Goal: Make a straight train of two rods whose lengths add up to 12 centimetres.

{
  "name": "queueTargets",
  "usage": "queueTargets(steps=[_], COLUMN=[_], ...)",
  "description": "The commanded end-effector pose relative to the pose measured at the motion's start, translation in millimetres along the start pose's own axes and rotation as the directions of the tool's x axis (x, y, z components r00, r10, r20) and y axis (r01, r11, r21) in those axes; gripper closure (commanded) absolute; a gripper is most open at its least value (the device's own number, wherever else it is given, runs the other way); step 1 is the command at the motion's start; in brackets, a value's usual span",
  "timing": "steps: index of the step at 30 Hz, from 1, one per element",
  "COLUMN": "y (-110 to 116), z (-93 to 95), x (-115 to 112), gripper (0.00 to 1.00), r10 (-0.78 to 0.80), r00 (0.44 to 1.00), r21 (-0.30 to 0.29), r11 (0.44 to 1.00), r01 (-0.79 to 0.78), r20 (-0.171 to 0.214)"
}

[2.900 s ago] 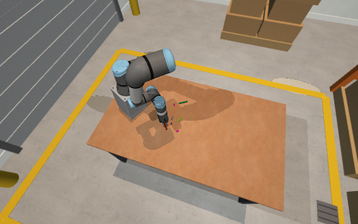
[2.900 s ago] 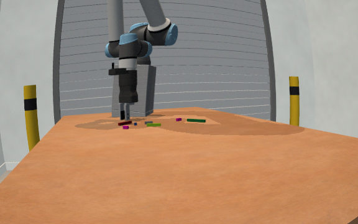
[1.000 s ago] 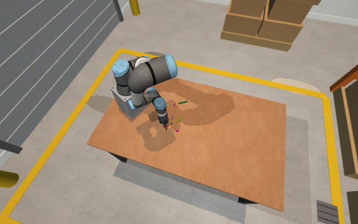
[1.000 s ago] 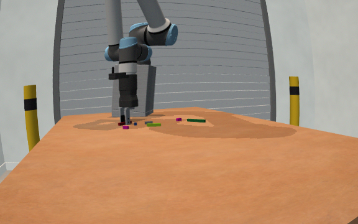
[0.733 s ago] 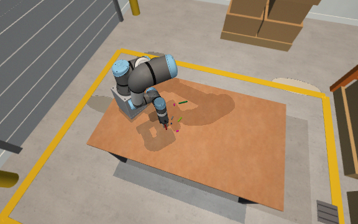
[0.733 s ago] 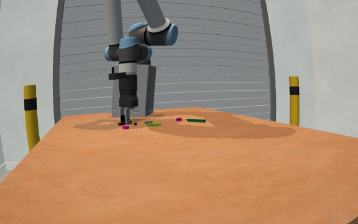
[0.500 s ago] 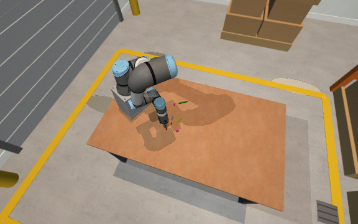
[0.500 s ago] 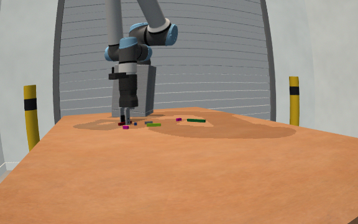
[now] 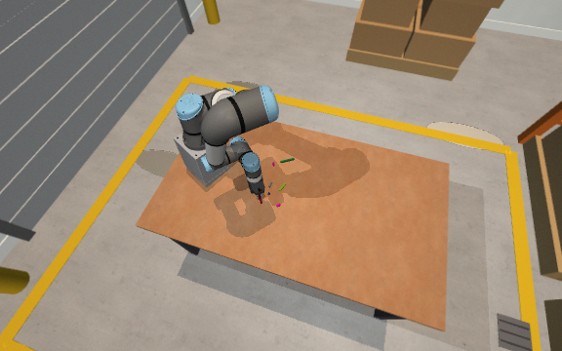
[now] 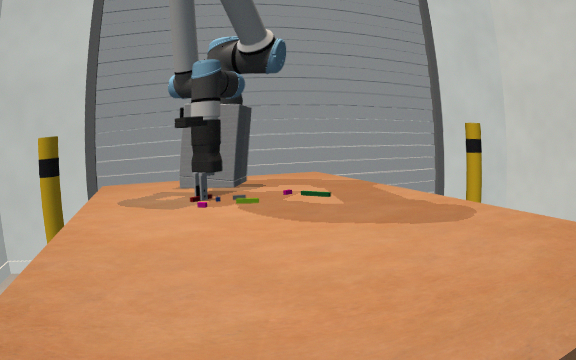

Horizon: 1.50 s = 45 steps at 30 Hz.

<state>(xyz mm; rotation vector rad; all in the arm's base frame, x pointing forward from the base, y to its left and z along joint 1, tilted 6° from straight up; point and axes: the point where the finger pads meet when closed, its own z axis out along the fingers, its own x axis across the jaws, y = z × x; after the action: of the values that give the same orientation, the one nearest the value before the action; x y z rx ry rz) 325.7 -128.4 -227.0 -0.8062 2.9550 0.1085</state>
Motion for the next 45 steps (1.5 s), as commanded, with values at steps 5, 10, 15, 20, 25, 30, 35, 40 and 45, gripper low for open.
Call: queueTargets(steps=[5, 10, 15, 20, 25, 30, 35, 40, 45], y=[-0.3, -0.3, -0.3, -0.3, -0.3, -0.3, -0.4, -0.3, -0.3], z=[-0.3, -0.3, -0.3, -0.3, -0.3, -0.9, -2.6, -8.8, -19.2], x=[-0.1, -0.1, -0.1, -0.1, -0.1, -0.1, -0.1, -0.1, -0.1], gripper=[0.76, 0.76, 0.76, 0.76, 0.76, 0.76, 0.76, 0.76, 0.76], r10=[0.000, 0.000, 0.000, 0.000, 0.000, 0.000, 0.000, 0.000, 0.000], r00=[1.000, 1.000, 1.000, 1.000, 1.000, 1.000, 1.000, 1.000, 1.000], r21=[0.001, 0.001, 0.001, 0.001, 0.001, 0.001, 0.001, 0.001, 0.001], r11=[1.000, 1.000, 1.000, 1.000, 1.000, 1.000, 1.000, 1.000, 1.000], r01=[0.000, 0.000, 0.000, 0.000, 0.000, 0.000, 0.000, 0.000, 0.000], r20=[0.000, 0.000, 0.000, 0.000, 0.000, 0.000, 0.000, 0.000, 0.000])
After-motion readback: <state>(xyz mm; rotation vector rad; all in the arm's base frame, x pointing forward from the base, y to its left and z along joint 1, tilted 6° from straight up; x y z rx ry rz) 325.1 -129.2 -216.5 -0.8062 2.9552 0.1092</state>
